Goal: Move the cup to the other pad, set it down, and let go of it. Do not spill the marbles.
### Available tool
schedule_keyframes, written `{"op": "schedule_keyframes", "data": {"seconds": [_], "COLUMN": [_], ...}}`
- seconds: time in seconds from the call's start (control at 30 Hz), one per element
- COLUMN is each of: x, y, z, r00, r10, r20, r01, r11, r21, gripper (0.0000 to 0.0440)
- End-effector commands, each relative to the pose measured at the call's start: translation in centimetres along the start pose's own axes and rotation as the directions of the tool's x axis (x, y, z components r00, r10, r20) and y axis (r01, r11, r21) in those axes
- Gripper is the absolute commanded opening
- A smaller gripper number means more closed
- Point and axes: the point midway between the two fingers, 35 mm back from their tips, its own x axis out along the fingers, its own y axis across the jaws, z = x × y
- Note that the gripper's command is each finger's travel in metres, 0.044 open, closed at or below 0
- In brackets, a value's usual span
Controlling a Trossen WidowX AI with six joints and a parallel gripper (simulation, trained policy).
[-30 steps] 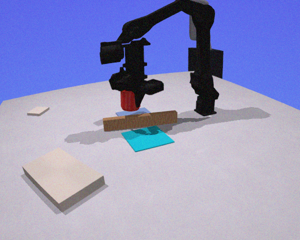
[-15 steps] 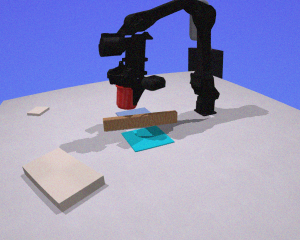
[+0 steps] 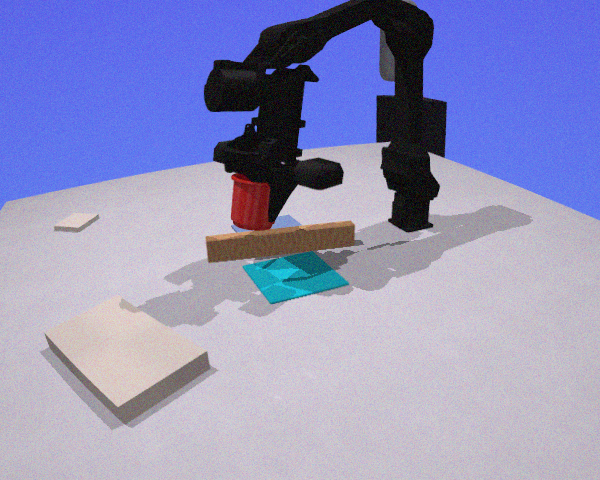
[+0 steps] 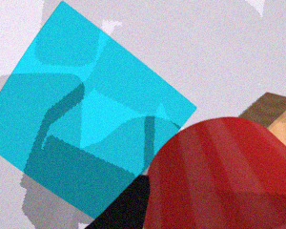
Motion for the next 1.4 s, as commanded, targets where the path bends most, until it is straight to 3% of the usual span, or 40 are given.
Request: {"op": "schedule_keyframes", "data": {"seconds": [0.0, 0.73, 1.0, 1.17, 1.37], "x": [0.4, 4.3, 5.3, 4.6, 3.7], "y": [0.9, 6.1, 6.3, 6.0, 5.9], "z": [0.4, 0.9, 0.5, 1.2, 1.4], "r00": [1.000, 1.000, 0.999, 0.996, 0.991], "r10": [0.008, 0.010, 0.007, 0.014, 0.018], "r20": [0.005, 0.019, 0.032, 0.086, 0.130], "r01": [-0.008, -0.009, -0.005, -0.010, -0.010], "r11": [1.000, 0.997, 0.998, 0.998, 0.998], "r21": [-0.012, -0.074, -0.070, -0.055, -0.059], "gripper": [0.0000, 0.0004, 0.0046, 0.0126, 0.0109]}}
